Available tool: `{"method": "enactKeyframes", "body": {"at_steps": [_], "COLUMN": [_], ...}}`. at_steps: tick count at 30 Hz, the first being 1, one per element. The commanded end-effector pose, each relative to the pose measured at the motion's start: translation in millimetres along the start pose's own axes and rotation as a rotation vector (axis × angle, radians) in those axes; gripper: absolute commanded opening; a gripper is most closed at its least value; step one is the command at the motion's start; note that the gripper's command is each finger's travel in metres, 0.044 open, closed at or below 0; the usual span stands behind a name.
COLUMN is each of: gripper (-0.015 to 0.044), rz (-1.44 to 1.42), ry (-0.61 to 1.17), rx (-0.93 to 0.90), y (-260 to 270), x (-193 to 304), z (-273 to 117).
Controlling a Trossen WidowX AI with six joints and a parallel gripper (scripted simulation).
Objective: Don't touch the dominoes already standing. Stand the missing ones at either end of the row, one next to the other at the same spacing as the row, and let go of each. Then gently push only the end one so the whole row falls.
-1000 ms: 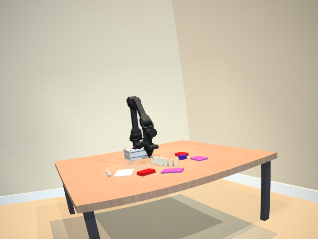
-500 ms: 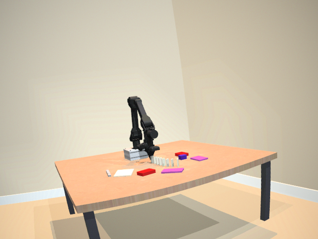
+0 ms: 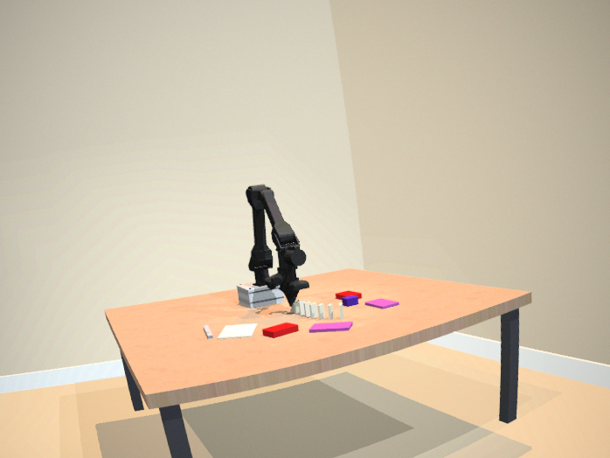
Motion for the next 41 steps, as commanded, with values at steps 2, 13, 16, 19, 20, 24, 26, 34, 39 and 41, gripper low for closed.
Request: {"method": "enactKeyframes", "body": {"at_steps": [2, 13, 16, 19, 20, 24, 26, 34, 39, 41], "gripper": [0.0, 0.0, 0.0, 0.0, 0.0, 0.0, 0.0, 0.0, 0.0, 0.0], "rz": [-0.043, 0.023, 0.023, 0.023, 0.023, 0.023, 0.023, 0.023, 0.023, 0.023], "ry": [-0.006, 0.01, 0.01, 0.01, 0.01, 0.01, 0.01, 0.01, 0.01, 0.01], "rx": [0.014, -0.008, -0.008, -0.008, -0.008, -0.008, -0.008, -0.008, -0.008, -0.008], "y": [7.9, 27.4, 27.4, 27.4, 27.4, 27.4, 27.4, 27.4, 27.4, 27.4], "x": [2.2, -0.8, -0.8, -0.8, -0.8, -0.8, -0.8, -0.8, -0.8, -0.8], "z": [-19.6, -58.6, -58.6, -58.6, -58.6, -58.6, -58.6, -58.6, -58.6, -58.6]}}
Point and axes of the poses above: the point midway between the two fingers, 35 mm back from their tips, its own z axis out along the fingers, its own y axis across the jaws, x = y × z, the point moved 8 cm from there along -z, back along the fingers
